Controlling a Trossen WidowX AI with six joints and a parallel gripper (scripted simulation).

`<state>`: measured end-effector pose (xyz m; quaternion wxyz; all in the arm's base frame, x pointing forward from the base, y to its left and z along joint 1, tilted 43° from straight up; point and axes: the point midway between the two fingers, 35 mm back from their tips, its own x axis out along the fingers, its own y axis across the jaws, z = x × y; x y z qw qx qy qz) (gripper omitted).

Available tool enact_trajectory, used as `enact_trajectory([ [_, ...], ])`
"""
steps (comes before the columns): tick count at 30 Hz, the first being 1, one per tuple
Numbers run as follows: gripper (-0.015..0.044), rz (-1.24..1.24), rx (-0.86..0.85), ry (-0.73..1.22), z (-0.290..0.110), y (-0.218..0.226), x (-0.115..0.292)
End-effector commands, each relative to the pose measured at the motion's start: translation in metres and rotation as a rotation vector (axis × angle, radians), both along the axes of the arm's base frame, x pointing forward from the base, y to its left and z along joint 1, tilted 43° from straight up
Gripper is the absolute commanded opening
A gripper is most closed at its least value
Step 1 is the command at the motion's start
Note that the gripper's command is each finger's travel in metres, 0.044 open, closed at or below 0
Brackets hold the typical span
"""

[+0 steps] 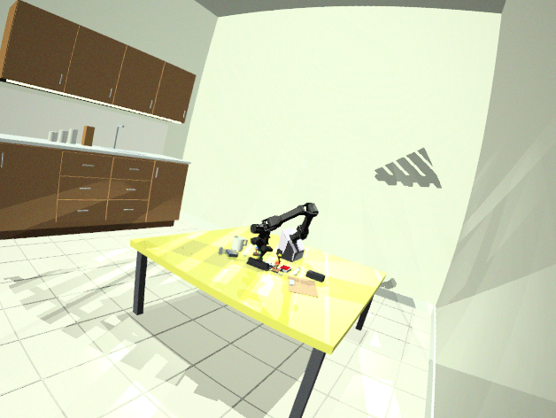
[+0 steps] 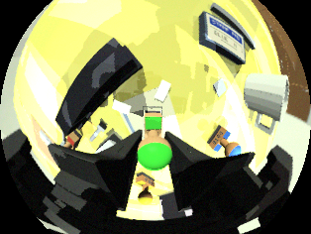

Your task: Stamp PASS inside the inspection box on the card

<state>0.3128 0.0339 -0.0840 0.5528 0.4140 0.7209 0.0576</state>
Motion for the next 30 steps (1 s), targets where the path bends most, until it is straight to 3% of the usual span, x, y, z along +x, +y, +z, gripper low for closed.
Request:
enact_trajectory([
  [1, 0.0000, 0.002, -0.002, -0.002, 0.004, -0.004, 0.001],
  [30, 0.0000, 0.002, -0.005, -0.002, 0.038, -0.036, 0.003],
])
